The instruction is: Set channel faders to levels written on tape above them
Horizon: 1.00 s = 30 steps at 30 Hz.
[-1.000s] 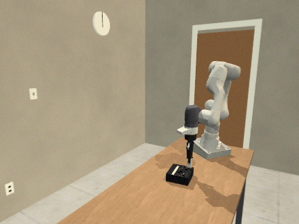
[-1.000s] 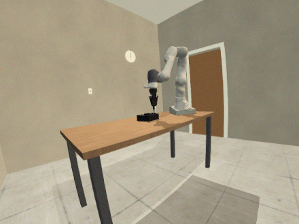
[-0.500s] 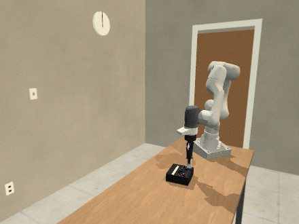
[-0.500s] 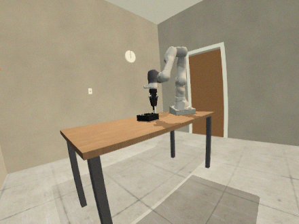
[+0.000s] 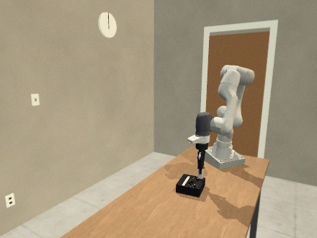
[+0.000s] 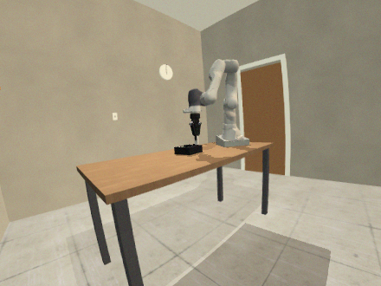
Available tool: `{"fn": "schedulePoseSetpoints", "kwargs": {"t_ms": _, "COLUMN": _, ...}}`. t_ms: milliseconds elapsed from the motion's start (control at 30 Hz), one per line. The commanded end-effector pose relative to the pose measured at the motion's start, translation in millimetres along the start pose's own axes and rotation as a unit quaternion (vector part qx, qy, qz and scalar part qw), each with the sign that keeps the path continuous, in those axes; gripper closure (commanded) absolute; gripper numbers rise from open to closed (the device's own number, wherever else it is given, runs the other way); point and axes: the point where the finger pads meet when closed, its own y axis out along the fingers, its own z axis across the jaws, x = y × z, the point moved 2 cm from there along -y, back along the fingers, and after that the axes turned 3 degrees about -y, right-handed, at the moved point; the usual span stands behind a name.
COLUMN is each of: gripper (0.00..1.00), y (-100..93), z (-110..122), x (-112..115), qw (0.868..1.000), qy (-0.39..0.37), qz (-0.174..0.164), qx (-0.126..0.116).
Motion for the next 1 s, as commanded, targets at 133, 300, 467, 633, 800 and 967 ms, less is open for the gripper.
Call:
{"fn": "schedulePoseSetpoints", "kwargs": {"t_ms": 133, "gripper": 1.00, "y": 0.5, "z": 0.3, "x": -1.1, "qw": 1.000, "qy": 0.003, "qz": 0.001, "qx": 0.000}}
{"fn": "schedulePoseSetpoints", "kwargs": {"t_ms": 300, "gripper": 1.00, "y": 0.5, "z": 0.3, "x": -2.3, "qw": 1.000, "qy": 0.003, "qz": 0.001, "qx": 0.000}}
{"fn": "schedulePoseSetpoints", "kwargs": {"t_ms": 467, "gripper": 1.00, "y": 0.5, "z": 0.4, "x": -4.0, "qw": 1.000, "qy": 0.003, "qz": 0.001, "qx": 0.000}}
{"fn": "schedulePoseSetpoints", "kwargs": {"t_ms": 633, "gripper": 1.00, "y": 0.5, "z": 0.5, "x": -5.8, "qw": 1.000, "qy": 0.003, "qz": 0.001, "qx": 0.000}}
{"fn": "schedulePoseSetpoints", "kwargs": {"t_ms": 800, "gripper": 1.00, "y": 0.5, "z": 0.7, "x": -7.8, "qw": 1.000, "qy": 0.003, "qz": 0.001, "qx": 0.000}}
{"fn": "schedulePoseSetpoints", "kwargs": {"t_ms": 967, "gripper": 1.00, "y": 0.5, "z": 0.8, "x": -10.7, "qw": 1.000, "qy": 0.003, "qz": 0.001, "qx": 0.000}}
